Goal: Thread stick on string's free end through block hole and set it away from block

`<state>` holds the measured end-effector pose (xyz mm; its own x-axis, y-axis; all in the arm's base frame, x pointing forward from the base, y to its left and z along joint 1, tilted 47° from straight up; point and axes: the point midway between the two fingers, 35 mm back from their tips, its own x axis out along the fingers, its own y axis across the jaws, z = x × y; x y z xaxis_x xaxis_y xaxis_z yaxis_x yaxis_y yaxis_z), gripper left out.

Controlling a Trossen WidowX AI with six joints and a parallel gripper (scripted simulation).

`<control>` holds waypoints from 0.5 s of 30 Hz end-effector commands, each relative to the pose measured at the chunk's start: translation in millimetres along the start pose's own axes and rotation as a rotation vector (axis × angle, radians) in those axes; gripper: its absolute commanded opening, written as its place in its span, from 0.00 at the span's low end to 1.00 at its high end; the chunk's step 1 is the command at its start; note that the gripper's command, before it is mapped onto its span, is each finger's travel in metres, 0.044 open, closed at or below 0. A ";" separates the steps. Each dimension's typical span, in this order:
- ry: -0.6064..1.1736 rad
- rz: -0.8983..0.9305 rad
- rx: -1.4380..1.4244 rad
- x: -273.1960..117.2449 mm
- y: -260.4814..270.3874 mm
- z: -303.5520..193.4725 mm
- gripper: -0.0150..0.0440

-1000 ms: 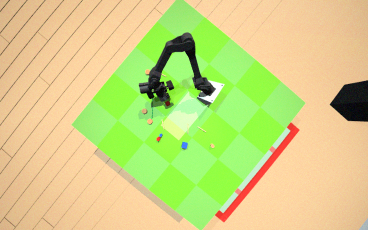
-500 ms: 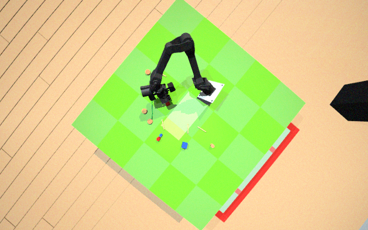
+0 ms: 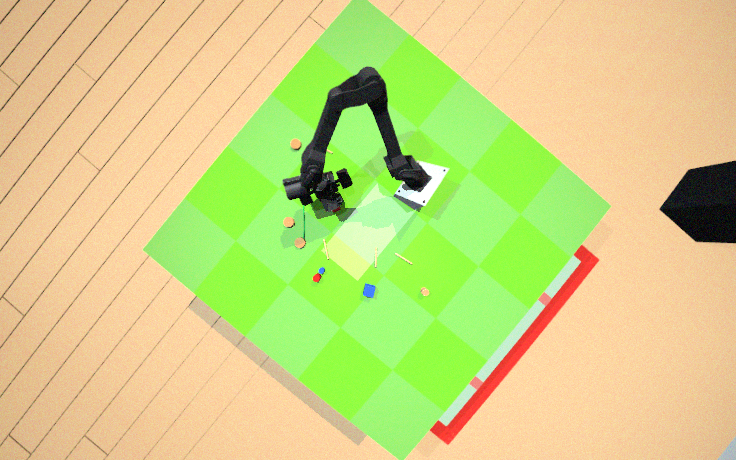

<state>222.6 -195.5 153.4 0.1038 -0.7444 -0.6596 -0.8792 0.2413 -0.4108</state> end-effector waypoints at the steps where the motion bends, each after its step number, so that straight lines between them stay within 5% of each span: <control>1: 0.005 0.006 0.000 1.5 1.7 6.7 0.25; 15: 0.004 0.007 0.000 1.1 2.2 27.5 0.25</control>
<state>232.3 -181.2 138.9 0.1023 -0.7432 -0.6612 -0.8796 0.2428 -0.4091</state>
